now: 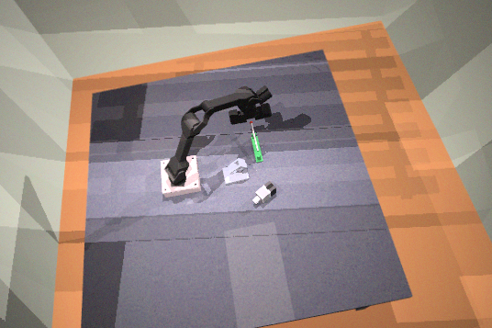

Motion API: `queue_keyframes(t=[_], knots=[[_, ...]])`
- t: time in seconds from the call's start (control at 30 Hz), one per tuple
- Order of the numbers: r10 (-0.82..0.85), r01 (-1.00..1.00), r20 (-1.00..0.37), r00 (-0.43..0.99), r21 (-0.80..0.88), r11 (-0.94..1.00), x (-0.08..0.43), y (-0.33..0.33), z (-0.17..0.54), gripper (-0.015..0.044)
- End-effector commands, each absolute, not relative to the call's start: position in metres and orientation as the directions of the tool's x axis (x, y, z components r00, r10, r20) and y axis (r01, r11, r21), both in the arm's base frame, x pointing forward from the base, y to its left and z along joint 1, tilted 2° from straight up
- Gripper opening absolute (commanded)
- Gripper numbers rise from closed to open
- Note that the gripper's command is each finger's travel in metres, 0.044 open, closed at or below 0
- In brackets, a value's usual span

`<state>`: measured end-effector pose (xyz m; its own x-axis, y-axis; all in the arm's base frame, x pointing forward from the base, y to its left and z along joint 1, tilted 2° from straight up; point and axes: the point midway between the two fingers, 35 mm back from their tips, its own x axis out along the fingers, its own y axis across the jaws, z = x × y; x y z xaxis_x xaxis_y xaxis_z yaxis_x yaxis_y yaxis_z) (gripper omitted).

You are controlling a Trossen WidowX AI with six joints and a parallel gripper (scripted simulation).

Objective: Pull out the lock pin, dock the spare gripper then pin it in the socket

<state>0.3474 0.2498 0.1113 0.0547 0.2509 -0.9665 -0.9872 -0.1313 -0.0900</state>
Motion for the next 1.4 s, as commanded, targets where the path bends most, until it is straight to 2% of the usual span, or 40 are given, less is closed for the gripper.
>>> queue_keyframes(t=[0.0, 0.1, 0.3, 0.6, 0.87, 1.37], knots=[[0.249, -0.987, -0.967, 0.052, -0.087, -0.132, 0.347, 0.25, 0.109, 0.0253], [0.249, -0.987, -0.967, 0.052, -0.087, -0.132, 0.347, 0.25, 0.109, 0.0331], [0.216, -0.985, -0.975, 0.048, -0.082, -0.152, 0.355, 0.192, 0.153, 0.018], [0.212, -0.985, -0.976, 0.046, -0.08, -0.155, 0.355, 0.184, 0.157, 0.018], [0.212, -0.985, -0.976, 0.046, -0.08, -0.155, 0.36, 0.186, 0.091, 0.018], [0.212, -0.985, -0.976, 0.046, -0.08, -0.155, 0.361, 0.186, 0.072, 0.018]])
